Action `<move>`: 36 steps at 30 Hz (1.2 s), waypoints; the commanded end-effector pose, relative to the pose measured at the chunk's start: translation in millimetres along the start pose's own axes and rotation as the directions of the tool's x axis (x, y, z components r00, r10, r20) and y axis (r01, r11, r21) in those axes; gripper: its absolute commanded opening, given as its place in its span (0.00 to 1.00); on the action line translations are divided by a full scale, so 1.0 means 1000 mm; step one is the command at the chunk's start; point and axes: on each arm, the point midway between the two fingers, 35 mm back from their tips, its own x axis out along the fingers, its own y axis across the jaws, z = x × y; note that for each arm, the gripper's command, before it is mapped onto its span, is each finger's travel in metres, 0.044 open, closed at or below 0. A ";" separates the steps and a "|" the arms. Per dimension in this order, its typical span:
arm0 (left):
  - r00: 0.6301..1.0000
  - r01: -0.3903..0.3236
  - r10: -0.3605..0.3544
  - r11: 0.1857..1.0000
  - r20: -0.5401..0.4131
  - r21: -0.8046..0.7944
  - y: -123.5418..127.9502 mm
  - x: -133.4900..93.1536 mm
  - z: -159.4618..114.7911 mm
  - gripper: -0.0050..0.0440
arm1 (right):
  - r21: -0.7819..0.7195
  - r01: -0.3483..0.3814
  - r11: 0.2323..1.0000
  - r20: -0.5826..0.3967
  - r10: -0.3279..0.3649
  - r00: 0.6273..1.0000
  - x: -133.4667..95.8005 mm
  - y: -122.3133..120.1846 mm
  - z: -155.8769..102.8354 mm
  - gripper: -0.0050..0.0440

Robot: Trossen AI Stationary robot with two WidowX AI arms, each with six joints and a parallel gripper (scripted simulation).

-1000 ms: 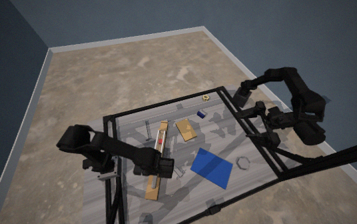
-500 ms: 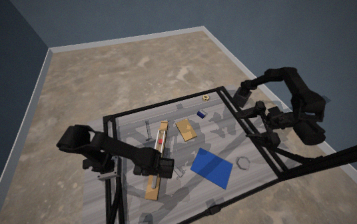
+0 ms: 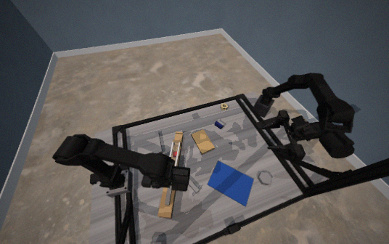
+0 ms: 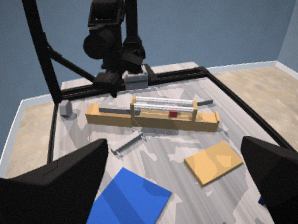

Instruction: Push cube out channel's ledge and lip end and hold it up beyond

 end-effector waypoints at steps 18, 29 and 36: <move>1.000 -0.005 0.005 1.000 0.004 -0.002 -0.002 0.021 -0.035 0.17 | 0.001 0.000 1.000 0.005 0.000 1.000 -0.001 0.000 0.001 0.92; 1.000 -0.006 0.006 1.000 0.006 -0.003 0.006 0.065 -0.083 0.10 | 0.001 0.000 1.000 0.005 0.000 1.000 -0.001 0.000 0.001 0.92; 1.000 -0.006 0.006 1.000 0.006 -0.003 0.006 0.064 -0.081 0.10 | 0.001 0.000 1.000 0.005 0.000 1.000 -0.001 0.000 0.001 0.92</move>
